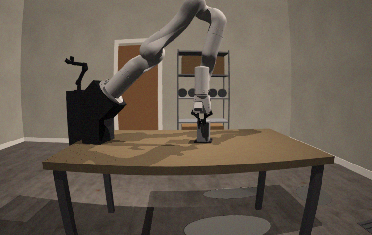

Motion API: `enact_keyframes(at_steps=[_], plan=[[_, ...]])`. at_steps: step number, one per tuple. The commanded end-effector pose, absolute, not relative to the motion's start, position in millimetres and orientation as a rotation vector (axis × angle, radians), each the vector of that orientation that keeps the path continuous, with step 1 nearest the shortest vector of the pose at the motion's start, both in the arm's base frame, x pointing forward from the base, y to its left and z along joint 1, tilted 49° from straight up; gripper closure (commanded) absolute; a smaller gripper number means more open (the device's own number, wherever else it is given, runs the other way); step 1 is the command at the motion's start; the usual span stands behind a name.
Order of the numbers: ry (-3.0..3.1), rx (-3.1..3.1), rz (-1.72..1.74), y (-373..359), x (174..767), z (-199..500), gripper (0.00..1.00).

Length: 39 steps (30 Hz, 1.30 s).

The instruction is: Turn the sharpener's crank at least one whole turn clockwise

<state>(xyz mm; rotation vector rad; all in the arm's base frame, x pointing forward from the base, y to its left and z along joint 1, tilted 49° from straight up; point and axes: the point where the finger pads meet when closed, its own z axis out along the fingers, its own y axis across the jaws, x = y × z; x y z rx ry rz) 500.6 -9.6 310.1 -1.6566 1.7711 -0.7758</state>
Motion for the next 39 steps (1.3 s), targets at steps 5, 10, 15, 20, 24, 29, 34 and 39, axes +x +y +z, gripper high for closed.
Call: enact_keyframes(at_steps=[5, 10, 15, 20, 24, 29, 34, 39], plan=[[1.770, -1.656, -0.776, -9.6, 500.9, 310.8, 0.46], [1.770, -1.656, -0.776, -9.6, 500.9, 310.8, 0.46], [1.770, -1.656, -0.776, -9.6, 500.9, 310.8, 0.46], [1.770, -1.656, -0.776, -9.6, 500.9, 310.8, 0.46], [1.770, -1.656, -0.776, -9.6, 500.9, 310.8, 0.46], [1.770, -1.656, -0.776, -9.6, 500.9, 310.8, 0.46], [1.770, -1.656, -0.776, -9.6, 500.9, 310.8, 0.46], [1.770, -1.656, -0.776, -9.6, 500.9, 310.8, 0.46]])
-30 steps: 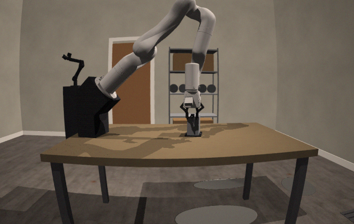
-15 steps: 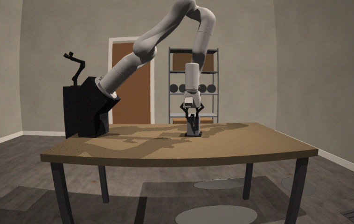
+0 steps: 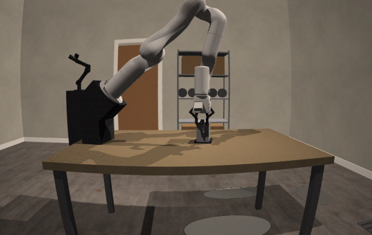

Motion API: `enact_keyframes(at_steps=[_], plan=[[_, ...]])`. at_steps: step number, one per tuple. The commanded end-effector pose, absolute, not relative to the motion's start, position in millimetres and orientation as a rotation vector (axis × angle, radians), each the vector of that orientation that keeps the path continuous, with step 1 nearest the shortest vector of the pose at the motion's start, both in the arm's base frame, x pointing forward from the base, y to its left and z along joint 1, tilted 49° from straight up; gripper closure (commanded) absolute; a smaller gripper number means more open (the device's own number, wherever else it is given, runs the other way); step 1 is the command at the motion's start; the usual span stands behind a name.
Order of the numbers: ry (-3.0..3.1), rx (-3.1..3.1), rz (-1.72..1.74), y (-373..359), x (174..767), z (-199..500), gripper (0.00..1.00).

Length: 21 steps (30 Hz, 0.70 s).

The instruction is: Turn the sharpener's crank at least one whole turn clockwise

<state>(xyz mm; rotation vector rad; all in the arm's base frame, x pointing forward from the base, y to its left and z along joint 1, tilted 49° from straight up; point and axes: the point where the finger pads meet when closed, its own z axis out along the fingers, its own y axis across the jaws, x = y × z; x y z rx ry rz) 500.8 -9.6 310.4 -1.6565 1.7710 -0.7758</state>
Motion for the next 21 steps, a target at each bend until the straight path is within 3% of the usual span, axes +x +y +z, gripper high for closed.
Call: enact_keyframes(at_steps=[1, 21], plan=[[1.770, -1.656, -0.776, -9.6, 500.9, 310.8, 0.46], [1.770, -1.656, -0.776, -9.4, 495.6, 315.5, 0.46]])
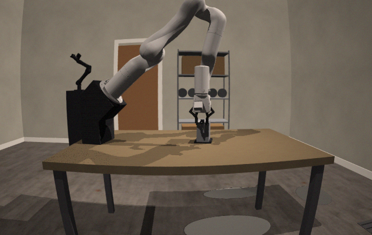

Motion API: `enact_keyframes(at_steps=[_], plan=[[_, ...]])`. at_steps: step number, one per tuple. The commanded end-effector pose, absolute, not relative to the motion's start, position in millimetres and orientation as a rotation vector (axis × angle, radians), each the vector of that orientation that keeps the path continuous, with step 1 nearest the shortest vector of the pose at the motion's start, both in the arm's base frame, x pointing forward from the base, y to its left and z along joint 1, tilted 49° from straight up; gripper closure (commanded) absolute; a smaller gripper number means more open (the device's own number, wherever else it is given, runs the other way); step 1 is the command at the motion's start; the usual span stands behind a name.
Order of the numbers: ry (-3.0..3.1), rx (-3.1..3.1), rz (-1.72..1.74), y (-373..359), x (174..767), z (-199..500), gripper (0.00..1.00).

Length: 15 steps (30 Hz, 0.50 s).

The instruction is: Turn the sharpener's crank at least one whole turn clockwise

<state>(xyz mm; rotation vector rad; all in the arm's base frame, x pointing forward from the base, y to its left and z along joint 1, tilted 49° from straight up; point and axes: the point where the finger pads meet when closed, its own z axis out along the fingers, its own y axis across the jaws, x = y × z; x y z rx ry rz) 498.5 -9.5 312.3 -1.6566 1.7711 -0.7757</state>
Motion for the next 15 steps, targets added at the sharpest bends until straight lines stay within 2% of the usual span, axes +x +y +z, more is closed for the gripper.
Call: enact_keyframes(at_steps=[1, 15], plan=[[1.770, -1.656, -0.776, -9.4, 494.3, 316.6, 0.46], [1.770, -1.656, -0.776, -8.7, 471.0, 337.0, 0.46]])
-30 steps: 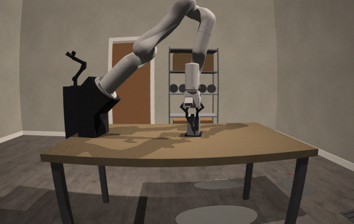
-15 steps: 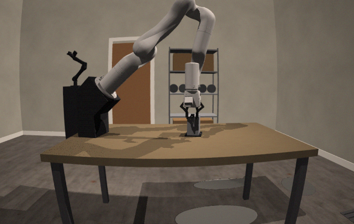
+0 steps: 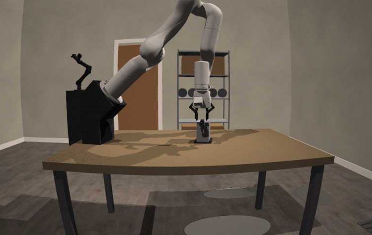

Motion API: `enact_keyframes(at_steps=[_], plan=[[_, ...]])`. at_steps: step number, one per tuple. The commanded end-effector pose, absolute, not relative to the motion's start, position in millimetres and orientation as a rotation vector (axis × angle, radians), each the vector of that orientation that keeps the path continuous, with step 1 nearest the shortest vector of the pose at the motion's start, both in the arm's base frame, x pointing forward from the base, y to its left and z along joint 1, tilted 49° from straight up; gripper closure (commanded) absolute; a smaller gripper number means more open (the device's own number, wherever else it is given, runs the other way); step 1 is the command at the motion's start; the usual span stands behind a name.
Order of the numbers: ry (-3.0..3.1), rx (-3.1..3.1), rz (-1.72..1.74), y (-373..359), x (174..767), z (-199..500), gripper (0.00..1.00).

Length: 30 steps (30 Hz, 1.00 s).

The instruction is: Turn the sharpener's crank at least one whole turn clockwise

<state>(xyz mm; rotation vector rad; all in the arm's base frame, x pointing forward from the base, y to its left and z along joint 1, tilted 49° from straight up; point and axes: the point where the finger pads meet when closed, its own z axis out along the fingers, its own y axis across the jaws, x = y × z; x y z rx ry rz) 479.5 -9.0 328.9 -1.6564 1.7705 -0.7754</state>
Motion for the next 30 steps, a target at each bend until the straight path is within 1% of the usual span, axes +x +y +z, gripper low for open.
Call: enact_keyframes(at_steps=[1, 14, 25, 26, 30], plan=[[1.770, -1.656, -0.776, -8.6, 468.8, 338.9, 0.46], [1.770, -1.656, -0.776, -8.1, 451.2, 354.3, 0.46], [1.770, -1.656, -0.776, -8.0, 448.2, 356.9, 0.46], [1.770, -1.656, -0.776, -8.0, 448.2, 356.9, 1.00], [1.770, -1.656, -0.776, -8.0, 448.2, 356.9, 1.00]])
